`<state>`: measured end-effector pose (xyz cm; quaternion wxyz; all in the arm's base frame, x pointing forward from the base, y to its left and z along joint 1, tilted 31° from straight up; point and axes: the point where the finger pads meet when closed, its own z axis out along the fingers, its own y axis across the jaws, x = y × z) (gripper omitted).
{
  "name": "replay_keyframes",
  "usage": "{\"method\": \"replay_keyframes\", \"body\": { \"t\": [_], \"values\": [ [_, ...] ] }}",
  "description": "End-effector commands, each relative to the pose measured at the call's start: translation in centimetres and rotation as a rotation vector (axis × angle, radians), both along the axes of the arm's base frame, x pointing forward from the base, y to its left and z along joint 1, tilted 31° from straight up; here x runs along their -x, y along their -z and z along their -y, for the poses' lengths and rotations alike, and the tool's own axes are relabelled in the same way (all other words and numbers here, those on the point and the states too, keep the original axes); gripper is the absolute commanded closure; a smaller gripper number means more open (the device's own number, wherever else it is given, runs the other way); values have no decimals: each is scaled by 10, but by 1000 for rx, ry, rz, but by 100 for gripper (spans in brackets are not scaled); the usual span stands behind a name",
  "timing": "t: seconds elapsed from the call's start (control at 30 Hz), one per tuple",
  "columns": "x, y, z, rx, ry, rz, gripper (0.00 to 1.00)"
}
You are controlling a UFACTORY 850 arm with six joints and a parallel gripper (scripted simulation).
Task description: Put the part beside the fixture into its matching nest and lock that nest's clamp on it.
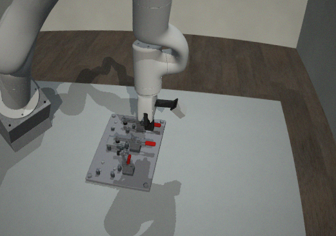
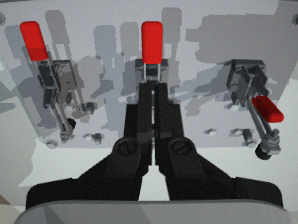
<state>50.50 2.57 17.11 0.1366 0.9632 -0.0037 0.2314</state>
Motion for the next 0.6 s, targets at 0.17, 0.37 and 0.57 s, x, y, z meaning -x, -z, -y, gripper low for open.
{"method": "replay_keyframes", "body": {
  "t": [0.17, 0.37, 0.57],
  "values": [
    [0, -1, 0, 0, 0, 1, 100],
    [0, -1, 0, 0, 0, 1, 100],
    [0, -1, 0, 0, 0, 1, 0]
  ]
}}
